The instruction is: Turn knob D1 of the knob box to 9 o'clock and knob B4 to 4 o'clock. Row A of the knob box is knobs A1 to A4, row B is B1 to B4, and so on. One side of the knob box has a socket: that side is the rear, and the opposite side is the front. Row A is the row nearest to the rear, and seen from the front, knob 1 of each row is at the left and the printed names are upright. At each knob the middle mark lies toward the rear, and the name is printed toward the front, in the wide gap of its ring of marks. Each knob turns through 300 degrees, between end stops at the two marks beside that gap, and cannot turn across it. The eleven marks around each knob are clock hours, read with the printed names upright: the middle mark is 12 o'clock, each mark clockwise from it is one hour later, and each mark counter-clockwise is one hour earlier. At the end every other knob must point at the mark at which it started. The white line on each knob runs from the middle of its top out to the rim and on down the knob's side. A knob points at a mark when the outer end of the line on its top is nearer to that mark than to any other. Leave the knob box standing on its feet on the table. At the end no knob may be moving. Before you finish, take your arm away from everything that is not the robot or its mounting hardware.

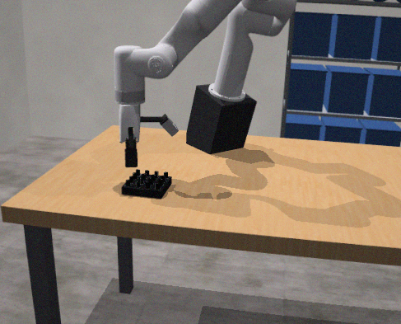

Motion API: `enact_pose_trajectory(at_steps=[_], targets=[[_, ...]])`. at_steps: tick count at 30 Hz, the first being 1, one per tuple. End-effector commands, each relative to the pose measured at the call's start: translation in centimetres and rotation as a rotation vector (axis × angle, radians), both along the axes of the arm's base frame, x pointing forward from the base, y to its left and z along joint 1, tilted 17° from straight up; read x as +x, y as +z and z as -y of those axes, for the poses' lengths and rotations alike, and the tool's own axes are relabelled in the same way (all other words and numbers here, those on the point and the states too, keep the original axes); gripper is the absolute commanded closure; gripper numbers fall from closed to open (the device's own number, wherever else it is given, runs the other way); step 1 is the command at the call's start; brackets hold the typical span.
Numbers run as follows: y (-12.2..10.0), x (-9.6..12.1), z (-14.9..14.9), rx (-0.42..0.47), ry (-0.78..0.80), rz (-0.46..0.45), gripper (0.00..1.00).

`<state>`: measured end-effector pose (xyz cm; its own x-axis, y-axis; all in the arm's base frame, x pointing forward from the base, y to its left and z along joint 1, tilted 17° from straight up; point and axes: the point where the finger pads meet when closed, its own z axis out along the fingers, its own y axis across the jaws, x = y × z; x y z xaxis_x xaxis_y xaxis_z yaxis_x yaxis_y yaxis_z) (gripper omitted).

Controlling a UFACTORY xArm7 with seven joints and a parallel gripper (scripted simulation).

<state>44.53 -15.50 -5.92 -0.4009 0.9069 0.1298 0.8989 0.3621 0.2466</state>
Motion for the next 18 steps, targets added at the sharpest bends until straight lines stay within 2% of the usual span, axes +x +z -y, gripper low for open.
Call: enact_pose_trajectory(at_steps=[1, 13, 15, 16, 18], targets=[[0.27, 0.04, 0.16, -0.027, 0.146, 0.046, 0.81], [0.73, -0.03, 0.24, -0.104, 0.555, 0.138, 0.81], [0.73, -0.03, 0.24, -0.104, 0.555, 0.138, 0.81], [0.82, -0.04, 0.26, -0.120, 0.636, 0.156, 0.81], [0.89, -0.05, 0.28, -0.131, 0.694, 0.169, 0.81]])
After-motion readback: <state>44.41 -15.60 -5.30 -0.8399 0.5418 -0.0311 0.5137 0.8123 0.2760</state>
